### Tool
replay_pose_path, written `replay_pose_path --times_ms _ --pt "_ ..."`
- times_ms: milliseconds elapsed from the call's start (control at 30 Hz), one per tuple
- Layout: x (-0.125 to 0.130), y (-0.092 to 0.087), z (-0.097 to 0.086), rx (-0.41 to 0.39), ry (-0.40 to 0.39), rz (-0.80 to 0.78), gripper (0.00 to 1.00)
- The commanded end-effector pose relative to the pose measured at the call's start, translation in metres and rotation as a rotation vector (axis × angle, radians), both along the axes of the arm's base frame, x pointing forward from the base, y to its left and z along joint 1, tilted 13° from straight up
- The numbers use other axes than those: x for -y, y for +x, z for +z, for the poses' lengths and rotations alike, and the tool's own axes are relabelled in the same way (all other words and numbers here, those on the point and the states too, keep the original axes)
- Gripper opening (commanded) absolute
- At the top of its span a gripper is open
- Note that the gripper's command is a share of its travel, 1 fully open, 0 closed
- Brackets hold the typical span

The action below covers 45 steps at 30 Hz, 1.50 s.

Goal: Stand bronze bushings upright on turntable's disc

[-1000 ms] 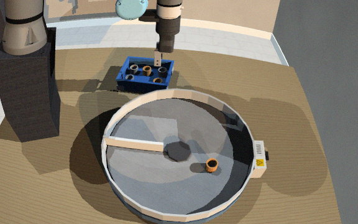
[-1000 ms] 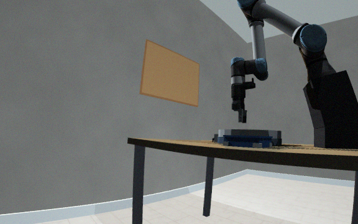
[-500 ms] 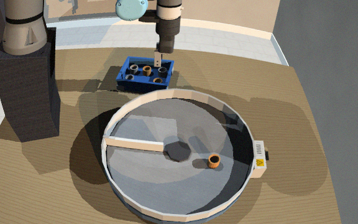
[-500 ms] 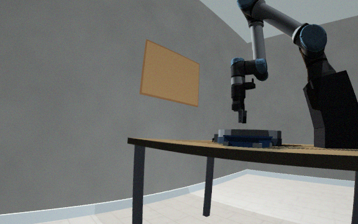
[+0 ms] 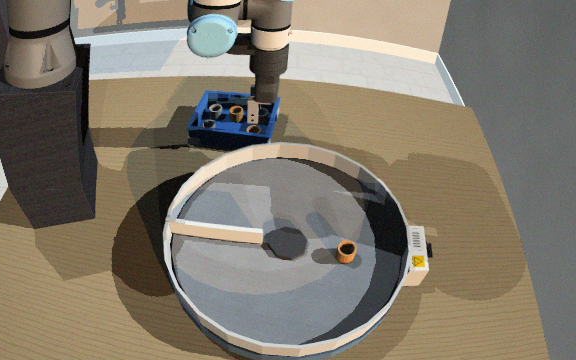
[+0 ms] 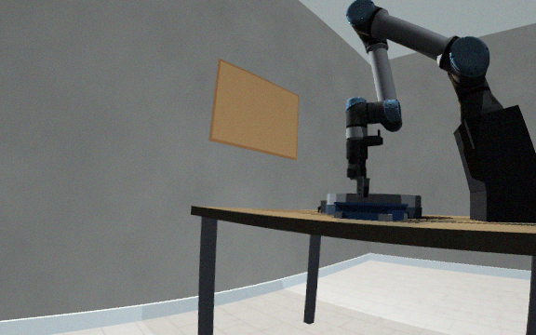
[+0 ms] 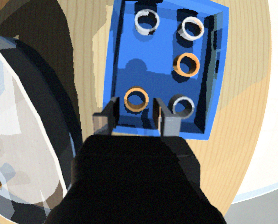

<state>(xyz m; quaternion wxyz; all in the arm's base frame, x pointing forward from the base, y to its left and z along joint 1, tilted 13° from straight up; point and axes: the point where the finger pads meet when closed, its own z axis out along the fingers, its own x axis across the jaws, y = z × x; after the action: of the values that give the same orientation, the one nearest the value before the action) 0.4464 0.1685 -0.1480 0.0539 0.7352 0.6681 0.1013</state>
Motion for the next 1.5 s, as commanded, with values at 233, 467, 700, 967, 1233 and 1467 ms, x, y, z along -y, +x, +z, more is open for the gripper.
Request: replay_pose_path --times_ms 233,467,700,967,1233,1467 --pt "-0.0011 0.0047 -0.0151 0.002 0.0 0.0 0.76" --pt "-0.0011 0.0047 -0.0151 0.002 0.0 0.0 0.76" --pt "-0.0011 0.0047 -0.0151 0.002 0.0 0.0 0.76" --pt "-0.0011 0.0047 -0.0151 0.002 0.0 0.0 0.76" --pt "-0.0011 0.0047 -0.0151 0.002 0.0 0.0 0.76" --pt "-0.0012 0.0052 -0.017 0.002 0.0 0.0 0.76"
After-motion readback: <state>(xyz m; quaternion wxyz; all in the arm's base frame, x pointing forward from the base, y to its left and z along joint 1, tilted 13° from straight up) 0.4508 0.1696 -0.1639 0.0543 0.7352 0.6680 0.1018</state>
